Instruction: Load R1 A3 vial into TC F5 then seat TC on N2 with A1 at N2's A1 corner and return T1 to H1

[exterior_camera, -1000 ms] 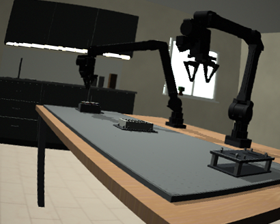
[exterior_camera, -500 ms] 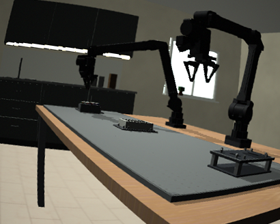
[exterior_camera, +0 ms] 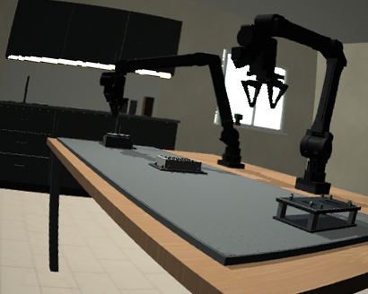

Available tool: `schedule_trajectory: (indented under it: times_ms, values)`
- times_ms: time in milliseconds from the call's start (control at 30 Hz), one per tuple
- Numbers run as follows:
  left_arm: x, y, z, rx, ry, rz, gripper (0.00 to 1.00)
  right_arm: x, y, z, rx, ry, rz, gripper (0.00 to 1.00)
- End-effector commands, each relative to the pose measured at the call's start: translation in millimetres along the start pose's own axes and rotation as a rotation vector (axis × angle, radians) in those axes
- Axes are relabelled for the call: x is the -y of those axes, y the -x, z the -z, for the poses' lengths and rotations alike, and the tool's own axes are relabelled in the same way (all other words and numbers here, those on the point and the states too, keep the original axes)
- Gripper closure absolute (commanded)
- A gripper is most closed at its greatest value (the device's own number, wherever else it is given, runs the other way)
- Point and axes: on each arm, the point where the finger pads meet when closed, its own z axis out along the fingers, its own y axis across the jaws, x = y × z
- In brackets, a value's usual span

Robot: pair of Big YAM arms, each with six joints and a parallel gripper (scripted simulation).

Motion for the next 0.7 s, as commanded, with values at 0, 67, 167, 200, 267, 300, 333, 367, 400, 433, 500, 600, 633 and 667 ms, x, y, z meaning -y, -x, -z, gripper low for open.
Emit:
schedule_trajectory:
  times_ms: [0,67,167,200,267,300,333,367,400,433,500,600,633,667]
  values:
    - [-0.3,7.9,14.2,0.031,0.006,-0.015,0.0,20.7,10.9,16.8,0.011,-0.045,-0.001,0.91]
    - [-0.3,7.9,14.2,0.031,0.006,-0.015,0.0,20.8,10.7,20.5,0.011,-0.046,-0.001,0.91]
    - [-0.3,7.9,14.2,0.031,0.006,-0.015,0.0,21.0,10.7,22.5,0.011,-0.047,-0.001,0.91]
    - [-0.3,7.9,14.2,0.031,0.006,-0.015,0.0,19.0,10.2,24.2,0.009,-0.039,0.0,0.91]
    - [-0.3,7.9,14.2,0.031,0.006,-0.015,0.0,18.6,9.9,27.9,0.009,-0.038,0.0,0.91]
    - [-0.3,7.9,14.2,0.031,0.006,-0.015,0.0,18.5,9.8,29.9,0.009,-0.039,0.0,0.91]
    - [-0.3,7.9,14.2,0.031,0.006,-0.015,0.0,18.0,9.5,35.2,0.01,-0.044,0.0,0.91]
    - [-0.3,7.9,14.2,0.031,0.006,-0.015,0.0,17.4,9.1,40.5,0.011,-0.049,0.0,0.91]
    - [-0.3,7.9,14.2,0.031,0.006,-0.015,0.0,16.8,8.8,45.7,0.012,-0.054,0.0,0.91]
    - [-0.3,7.9,14.2,0.031,0.006,-0.015,0.0,16.0,8.4,50.7,0.012,-0.058,-0.001,0.91]
    - [-0.3,7.9,14.2,0.031,0.006,-0.015,0.0,14.3,7.6,60.5,0.013,-0.066,-0.001,0.91]
    - [-0.3,7.9,14.2,0.031,0.006,-0.015,0.0,12.6,6.6,72.4,0.013,-0.075,-0.001,0.91]
    - [-0.3,7.9,14.2,0.031,0.006,-0.015,0.0,12.8,6.5,73.6,0.013,-0.075,-0.001,0.91]
    - [-0.3,7.9,14.2,0.031,0.006,-0.015,0.0,13.3,6.5,73.6,0.012,-0.072,-0.001,0.91]
